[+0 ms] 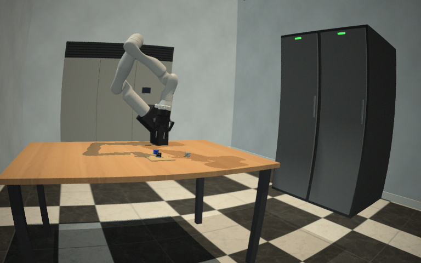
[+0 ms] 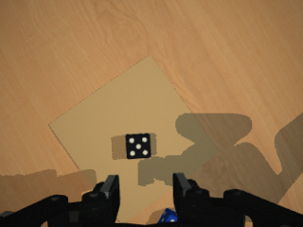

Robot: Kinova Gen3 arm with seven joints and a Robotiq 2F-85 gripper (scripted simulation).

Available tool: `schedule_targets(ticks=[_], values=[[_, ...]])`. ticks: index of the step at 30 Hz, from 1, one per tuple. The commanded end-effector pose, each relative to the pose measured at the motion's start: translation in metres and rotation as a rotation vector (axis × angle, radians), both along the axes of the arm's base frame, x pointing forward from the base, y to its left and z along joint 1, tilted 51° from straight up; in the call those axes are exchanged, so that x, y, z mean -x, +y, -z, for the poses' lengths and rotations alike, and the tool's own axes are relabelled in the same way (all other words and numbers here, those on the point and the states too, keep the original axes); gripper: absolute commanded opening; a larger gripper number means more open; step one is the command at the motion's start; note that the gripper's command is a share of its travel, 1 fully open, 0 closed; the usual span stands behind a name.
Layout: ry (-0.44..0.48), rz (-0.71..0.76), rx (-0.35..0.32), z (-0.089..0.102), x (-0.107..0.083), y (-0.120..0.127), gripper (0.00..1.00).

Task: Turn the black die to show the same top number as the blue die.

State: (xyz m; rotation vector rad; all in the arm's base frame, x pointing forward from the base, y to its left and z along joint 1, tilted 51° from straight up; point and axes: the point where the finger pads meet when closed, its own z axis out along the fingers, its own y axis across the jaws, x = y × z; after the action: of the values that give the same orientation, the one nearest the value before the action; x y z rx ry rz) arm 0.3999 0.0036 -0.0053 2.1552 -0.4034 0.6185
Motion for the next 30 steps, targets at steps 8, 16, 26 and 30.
schedule_targets(ticks=[8, 16, 26, 30], values=[[-0.004, 0.029, -0.115, -0.028, -0.021, 0.006, 0.41], [0.003, 0.028, -0.137, -0.032, -0.024, 0.007, 0.41], [0.003, 0.028, -0.137, -0.032, -0.024, 0.007, 1.0], [0.003, 0.028, -0.137, -0.032, -0.024, 0.007, 1.0]])
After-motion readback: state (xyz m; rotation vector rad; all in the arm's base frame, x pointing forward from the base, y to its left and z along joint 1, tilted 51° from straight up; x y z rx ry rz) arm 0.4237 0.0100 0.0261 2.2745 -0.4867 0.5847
